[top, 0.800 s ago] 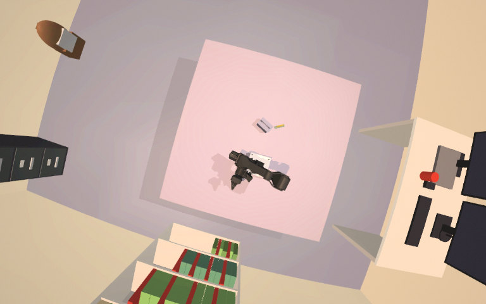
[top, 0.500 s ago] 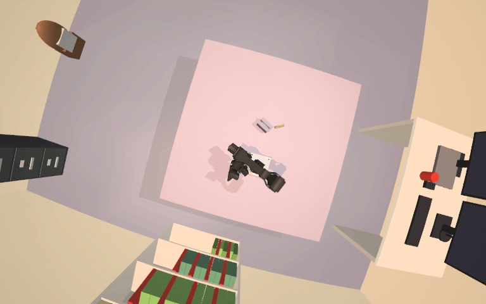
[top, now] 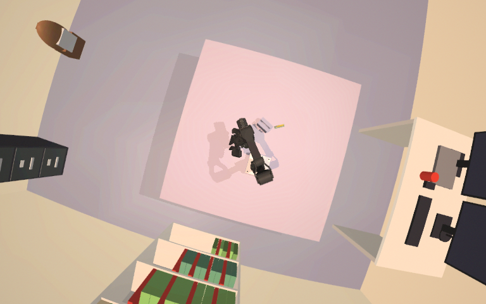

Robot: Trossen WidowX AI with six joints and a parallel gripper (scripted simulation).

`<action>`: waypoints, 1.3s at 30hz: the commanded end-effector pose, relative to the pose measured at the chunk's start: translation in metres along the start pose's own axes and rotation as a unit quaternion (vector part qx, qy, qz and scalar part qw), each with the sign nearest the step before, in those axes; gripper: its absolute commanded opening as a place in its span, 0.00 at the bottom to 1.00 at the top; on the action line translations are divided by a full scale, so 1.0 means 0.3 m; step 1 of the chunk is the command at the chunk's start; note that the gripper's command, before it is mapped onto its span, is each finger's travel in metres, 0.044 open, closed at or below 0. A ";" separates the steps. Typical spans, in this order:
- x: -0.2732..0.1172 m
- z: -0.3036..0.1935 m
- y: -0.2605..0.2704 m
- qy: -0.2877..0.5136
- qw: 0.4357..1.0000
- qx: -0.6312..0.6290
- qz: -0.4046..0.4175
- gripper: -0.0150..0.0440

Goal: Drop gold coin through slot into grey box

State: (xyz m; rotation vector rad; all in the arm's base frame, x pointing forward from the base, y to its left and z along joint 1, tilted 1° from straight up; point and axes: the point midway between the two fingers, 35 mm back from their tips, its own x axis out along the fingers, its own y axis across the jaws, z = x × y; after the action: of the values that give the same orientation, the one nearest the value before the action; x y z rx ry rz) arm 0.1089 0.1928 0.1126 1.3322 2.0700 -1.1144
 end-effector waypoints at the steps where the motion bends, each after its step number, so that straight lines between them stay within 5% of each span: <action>1: -0.096 0.041 0.130 -0.028 0.997 -0.044 0.061 0.53; 10: -0.381 0.260 0.377 -0.128 0.970 -0.104 0.178 0.53; 25: -0.827 0.772 0.449 -0.339 0.911 -0.163 0.169 0.53; 39: -0.767 0.875 0.475 -0.349 0.908 -0.164 0.163 0.53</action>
State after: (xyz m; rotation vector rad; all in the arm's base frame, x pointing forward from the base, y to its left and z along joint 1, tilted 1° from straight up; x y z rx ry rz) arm 0.3254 -0.1156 0.0839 0.8958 1.3474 -0.8669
